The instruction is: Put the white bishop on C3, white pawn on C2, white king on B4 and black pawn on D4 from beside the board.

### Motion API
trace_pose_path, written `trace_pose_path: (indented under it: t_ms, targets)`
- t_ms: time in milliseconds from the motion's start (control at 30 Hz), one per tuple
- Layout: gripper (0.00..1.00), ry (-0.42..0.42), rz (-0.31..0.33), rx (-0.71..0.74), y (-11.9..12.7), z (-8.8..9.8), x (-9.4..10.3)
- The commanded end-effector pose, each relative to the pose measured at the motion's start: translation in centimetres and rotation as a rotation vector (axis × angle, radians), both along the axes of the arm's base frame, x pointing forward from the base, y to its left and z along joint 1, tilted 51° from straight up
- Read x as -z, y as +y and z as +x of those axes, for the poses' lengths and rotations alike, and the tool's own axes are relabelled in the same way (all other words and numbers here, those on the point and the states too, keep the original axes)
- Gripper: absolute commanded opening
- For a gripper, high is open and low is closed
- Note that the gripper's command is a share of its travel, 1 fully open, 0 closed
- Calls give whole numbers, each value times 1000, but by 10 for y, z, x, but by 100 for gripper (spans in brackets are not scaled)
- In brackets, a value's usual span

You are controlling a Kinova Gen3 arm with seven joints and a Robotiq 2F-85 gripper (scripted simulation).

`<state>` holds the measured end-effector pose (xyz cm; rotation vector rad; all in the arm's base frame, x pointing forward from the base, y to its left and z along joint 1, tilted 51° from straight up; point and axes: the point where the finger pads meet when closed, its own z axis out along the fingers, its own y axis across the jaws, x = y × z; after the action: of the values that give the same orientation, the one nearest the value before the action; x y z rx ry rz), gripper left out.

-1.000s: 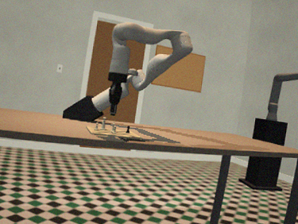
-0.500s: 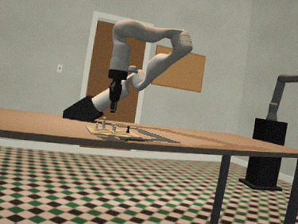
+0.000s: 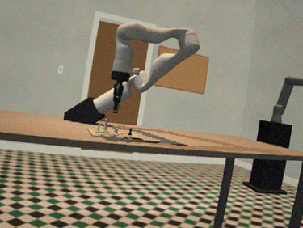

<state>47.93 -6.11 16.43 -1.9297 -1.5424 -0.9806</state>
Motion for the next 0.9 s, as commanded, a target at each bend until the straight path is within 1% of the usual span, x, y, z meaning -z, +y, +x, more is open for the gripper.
trace_pose_path:
  t_ms: [0,133,200,333,467,533,633,867]
  targets:
    - [0,-35,-6,-8,6,-23,-11]
    - [0,-94,-25,-59,19,-58,-13]
    - [0,-94,-25,-59,19,-58,-13]
    - [0,-145,-42,-106,33,-90,-15]
    - [0,-181,-53,-140,44,-113,-17]
    - [0,-192,-57,-150,48,-120,-17]
    - [0,-200,-59,-158,51,-125,-17]
    - [0,-201,-59,-159,51,-126,-17]
